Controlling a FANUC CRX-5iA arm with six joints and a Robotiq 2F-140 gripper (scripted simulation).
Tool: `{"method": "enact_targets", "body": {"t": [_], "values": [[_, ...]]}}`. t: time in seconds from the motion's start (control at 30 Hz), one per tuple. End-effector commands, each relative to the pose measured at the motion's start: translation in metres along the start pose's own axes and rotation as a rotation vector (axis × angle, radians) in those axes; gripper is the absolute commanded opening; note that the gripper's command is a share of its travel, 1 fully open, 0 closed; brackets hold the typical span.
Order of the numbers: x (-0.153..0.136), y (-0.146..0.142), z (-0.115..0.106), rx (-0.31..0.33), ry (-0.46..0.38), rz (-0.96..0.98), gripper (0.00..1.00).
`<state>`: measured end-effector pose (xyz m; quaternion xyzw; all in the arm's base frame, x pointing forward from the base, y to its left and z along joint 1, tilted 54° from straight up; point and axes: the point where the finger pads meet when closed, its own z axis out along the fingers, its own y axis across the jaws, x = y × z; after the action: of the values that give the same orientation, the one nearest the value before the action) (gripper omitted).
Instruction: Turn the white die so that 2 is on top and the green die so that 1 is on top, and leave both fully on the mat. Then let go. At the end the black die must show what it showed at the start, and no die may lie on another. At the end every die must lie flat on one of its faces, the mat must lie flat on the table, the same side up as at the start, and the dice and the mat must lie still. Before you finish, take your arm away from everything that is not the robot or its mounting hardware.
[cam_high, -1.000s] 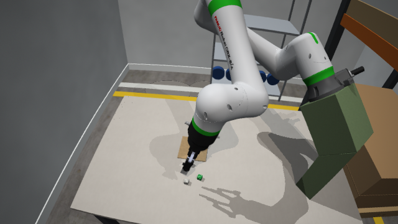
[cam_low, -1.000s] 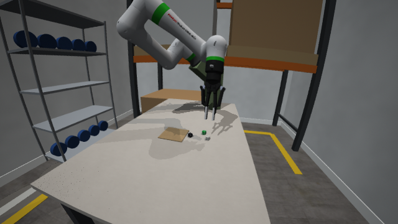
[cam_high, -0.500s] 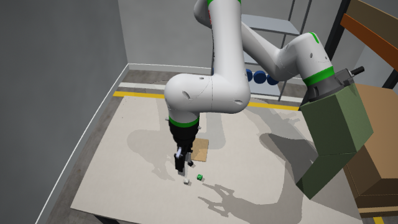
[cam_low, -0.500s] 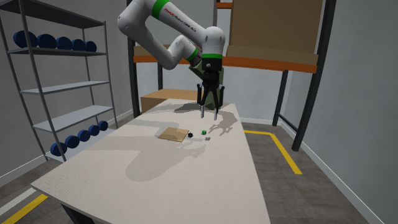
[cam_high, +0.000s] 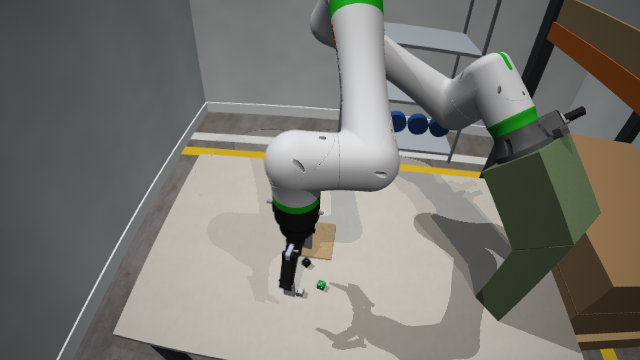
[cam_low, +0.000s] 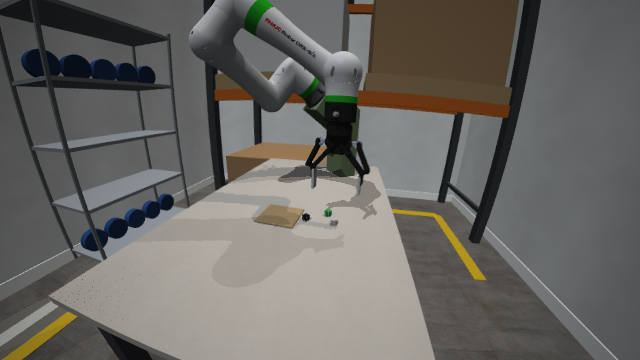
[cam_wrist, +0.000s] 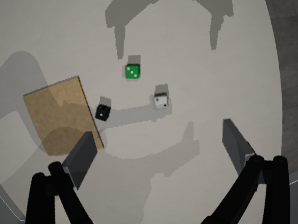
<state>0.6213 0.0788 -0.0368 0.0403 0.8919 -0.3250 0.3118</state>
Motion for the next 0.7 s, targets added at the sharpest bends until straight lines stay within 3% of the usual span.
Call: {"method": "enact_targets", "body": {"t": [0.0, 0.03, 0.67], "values": [[0.0042, 0.0000, 0.0203, -0.001, -0.003, -0.033, 1.00], [0.0042, 0.0000, 0.0203, -0.001, -0.003, -0.033, 0.21], [0.0042, 0.0000, 0.0203, -0.001, -0.003, -0.033, 0.21]]}}
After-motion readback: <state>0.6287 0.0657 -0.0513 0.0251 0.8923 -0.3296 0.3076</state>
